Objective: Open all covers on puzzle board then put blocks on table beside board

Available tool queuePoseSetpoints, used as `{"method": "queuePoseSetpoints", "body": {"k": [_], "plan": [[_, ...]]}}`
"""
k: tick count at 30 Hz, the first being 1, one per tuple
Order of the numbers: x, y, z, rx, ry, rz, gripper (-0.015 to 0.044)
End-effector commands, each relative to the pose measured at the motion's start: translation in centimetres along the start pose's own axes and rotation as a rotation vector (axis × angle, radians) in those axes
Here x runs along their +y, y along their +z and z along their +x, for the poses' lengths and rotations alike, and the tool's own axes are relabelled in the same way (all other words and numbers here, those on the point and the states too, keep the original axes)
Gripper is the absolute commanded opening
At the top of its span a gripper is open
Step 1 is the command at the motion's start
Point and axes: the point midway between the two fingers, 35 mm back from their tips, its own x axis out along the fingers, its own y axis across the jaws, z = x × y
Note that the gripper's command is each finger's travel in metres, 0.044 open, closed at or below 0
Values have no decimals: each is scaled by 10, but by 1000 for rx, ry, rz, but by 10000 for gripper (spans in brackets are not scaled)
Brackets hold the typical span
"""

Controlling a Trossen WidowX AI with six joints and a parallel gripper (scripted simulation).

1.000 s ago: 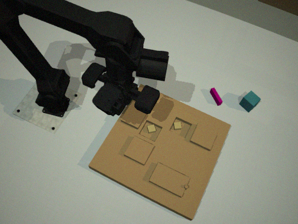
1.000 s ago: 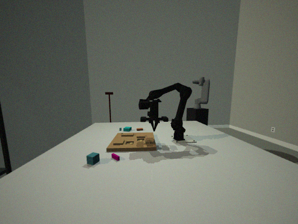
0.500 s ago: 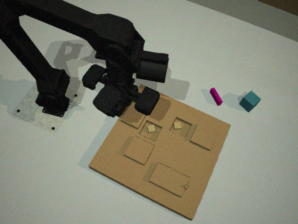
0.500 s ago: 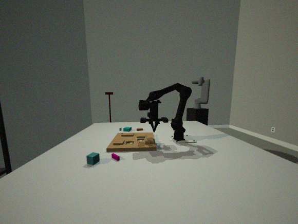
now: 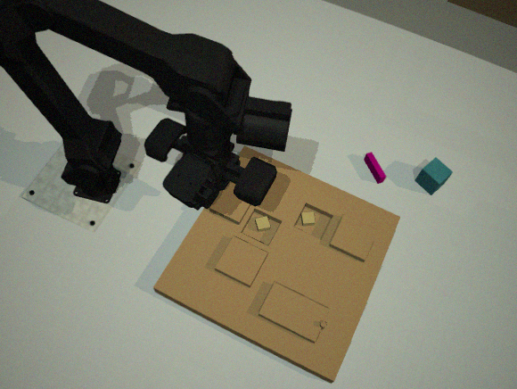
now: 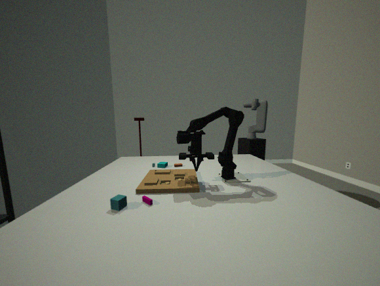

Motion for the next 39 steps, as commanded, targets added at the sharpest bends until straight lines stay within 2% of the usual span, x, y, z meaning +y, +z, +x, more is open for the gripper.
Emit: {"method": "queuePoseSetpoints", "body": {"k": [1,39], "plan": [[0,1,5,-4,-1,2,0],[2,3,37,-4,-1,2,0]]}}
